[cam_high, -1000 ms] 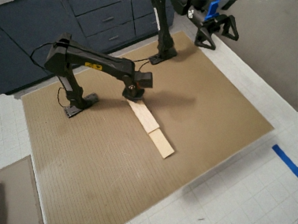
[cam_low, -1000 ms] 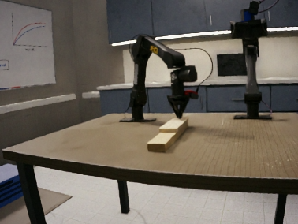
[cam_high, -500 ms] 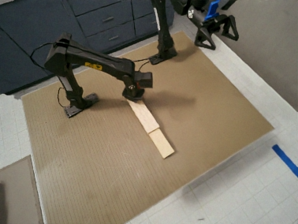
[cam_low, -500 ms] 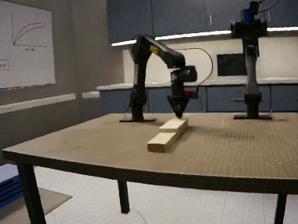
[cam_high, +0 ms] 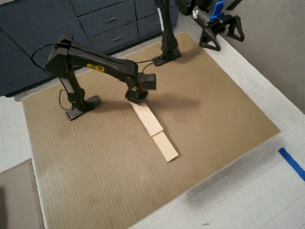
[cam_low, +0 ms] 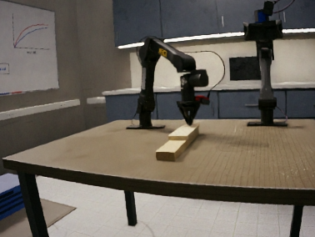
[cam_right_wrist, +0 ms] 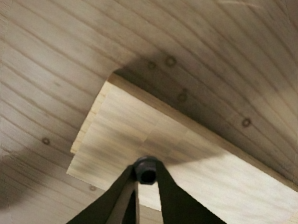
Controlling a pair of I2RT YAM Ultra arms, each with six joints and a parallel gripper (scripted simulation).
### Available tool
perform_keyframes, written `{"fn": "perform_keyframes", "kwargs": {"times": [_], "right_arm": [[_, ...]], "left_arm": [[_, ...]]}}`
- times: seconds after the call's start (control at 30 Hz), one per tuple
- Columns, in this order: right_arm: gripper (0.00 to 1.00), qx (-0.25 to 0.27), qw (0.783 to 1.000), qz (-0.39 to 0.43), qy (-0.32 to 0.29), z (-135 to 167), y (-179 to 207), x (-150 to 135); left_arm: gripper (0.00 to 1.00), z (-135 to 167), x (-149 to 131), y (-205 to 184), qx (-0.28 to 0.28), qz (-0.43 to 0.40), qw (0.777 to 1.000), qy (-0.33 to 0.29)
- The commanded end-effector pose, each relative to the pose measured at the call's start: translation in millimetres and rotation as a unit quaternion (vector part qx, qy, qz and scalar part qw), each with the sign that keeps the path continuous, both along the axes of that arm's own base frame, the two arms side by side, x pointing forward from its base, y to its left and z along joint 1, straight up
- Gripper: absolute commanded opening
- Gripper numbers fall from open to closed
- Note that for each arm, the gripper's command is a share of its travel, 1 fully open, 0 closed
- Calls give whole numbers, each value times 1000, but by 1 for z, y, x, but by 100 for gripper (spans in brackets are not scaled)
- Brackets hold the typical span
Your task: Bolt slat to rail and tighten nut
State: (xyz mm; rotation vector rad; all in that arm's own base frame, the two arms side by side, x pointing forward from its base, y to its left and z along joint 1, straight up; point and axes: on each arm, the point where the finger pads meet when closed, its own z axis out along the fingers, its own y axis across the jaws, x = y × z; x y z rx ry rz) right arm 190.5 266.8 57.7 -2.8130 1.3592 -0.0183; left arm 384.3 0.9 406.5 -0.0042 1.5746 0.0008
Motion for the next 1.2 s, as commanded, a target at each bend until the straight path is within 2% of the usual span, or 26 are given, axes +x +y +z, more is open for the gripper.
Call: {"fn": "perform_keyframes", "kwargs": {"times": [0.0, 1.17], "right_arm": [[12, 6, 1000, 0, -4, 3, 3, 2], [12, 5, 1000, 0, -2, -2, 3, 2]], "left_arm": [[100, 5, -1, 0, 0, 0, 1000, -6], [100, 5, -1, 0, 0, 0, 1000, -6]]}}
